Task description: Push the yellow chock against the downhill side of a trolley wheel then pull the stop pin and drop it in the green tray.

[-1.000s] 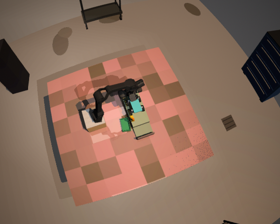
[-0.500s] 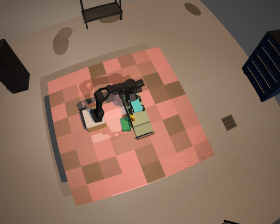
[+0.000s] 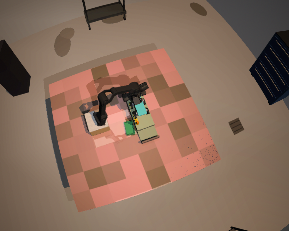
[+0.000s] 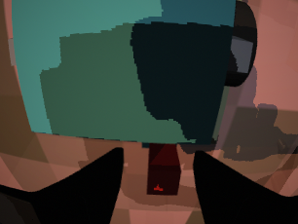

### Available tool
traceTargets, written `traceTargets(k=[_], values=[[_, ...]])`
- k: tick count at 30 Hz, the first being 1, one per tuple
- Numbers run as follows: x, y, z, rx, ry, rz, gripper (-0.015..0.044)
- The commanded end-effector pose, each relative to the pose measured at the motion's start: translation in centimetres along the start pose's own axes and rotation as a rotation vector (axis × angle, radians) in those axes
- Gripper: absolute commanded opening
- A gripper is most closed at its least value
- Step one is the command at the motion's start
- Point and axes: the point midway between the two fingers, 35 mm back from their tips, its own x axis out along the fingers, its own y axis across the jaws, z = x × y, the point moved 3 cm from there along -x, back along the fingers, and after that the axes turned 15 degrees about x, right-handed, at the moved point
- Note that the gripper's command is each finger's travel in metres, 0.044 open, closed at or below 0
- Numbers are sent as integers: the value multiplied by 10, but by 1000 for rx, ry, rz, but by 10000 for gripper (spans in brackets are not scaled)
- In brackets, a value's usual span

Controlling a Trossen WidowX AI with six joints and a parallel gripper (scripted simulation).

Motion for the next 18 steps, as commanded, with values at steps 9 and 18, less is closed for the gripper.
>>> traceTargets(k=[9,18], values=[[18,-1,0,4,-3,-8,190],[14,-1,0,0,0,-4,45]])
